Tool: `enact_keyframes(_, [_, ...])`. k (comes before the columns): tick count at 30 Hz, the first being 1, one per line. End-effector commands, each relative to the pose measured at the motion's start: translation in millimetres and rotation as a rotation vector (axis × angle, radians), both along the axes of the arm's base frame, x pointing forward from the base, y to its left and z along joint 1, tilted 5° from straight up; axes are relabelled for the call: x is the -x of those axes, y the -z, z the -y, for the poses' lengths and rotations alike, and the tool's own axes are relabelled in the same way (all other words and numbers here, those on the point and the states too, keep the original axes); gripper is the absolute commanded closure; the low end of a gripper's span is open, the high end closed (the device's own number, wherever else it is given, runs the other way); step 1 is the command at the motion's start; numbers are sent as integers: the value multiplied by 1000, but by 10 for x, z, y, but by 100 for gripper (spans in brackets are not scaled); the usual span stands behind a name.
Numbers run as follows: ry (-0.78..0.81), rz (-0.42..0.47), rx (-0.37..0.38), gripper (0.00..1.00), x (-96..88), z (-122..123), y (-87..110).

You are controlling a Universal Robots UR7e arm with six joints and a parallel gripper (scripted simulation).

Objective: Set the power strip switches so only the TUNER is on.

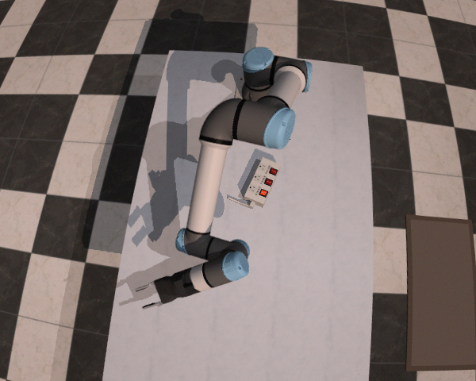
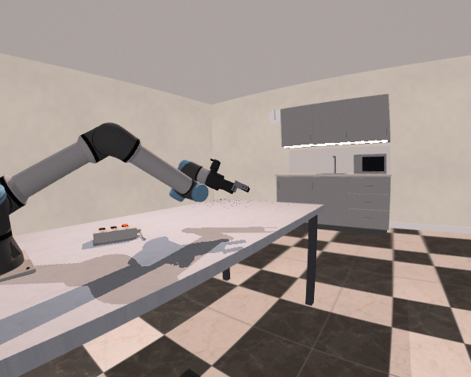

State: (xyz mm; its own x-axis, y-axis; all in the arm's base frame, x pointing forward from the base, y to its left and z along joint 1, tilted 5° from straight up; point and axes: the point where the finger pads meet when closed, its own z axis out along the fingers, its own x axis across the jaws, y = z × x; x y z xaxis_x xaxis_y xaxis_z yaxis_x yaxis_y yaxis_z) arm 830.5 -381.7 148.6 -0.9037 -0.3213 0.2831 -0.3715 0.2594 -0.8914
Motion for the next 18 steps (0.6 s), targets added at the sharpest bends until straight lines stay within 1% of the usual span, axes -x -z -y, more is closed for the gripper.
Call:
enact_keyframes(1, [0, 2, 1, 0, -1, 0, -17])
enact_keyframes(17, [0, 2, 1, 0, -1, 0, -17])
enact_keyframes(18, [0, 2, 1, 100, -1, 0, -17])
